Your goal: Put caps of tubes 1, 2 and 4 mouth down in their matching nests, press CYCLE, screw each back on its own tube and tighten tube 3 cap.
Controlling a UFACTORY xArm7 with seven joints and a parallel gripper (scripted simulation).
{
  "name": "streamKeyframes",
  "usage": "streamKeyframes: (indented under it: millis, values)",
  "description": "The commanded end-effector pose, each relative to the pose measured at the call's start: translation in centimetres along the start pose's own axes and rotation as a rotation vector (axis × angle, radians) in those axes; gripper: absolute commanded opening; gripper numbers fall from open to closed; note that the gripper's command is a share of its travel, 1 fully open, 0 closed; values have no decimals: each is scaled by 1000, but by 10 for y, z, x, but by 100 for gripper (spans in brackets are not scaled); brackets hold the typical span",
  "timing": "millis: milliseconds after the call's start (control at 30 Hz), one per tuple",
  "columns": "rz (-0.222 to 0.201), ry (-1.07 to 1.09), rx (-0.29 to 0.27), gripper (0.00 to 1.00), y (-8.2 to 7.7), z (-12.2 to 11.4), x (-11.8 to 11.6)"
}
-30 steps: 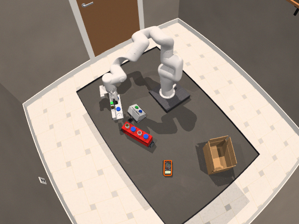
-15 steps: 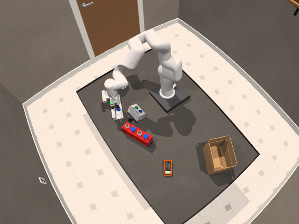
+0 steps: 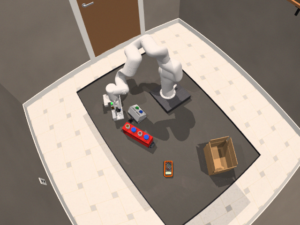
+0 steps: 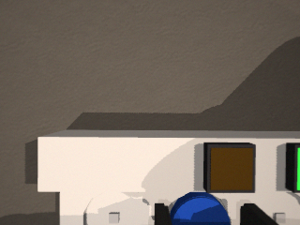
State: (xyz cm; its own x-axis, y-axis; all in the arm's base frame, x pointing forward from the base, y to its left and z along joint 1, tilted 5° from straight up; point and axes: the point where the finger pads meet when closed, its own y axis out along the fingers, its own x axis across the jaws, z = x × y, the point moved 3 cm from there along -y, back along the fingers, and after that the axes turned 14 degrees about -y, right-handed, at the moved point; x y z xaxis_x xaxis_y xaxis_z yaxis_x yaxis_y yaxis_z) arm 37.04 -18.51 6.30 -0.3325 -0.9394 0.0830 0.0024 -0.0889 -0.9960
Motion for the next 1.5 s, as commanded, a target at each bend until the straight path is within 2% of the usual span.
streamKeyframes:
  millis: [0, 1067, 1100, 1467]
  values:
    - [4, -1, 4, 46, 0, 2, 0]
    - [4, -1, 4, 46, 10, 1, 0]
    - [4, -1, 4, 0, 10, 1, 0]
    - [4, -1, 4, 0, 10, 1, 0]
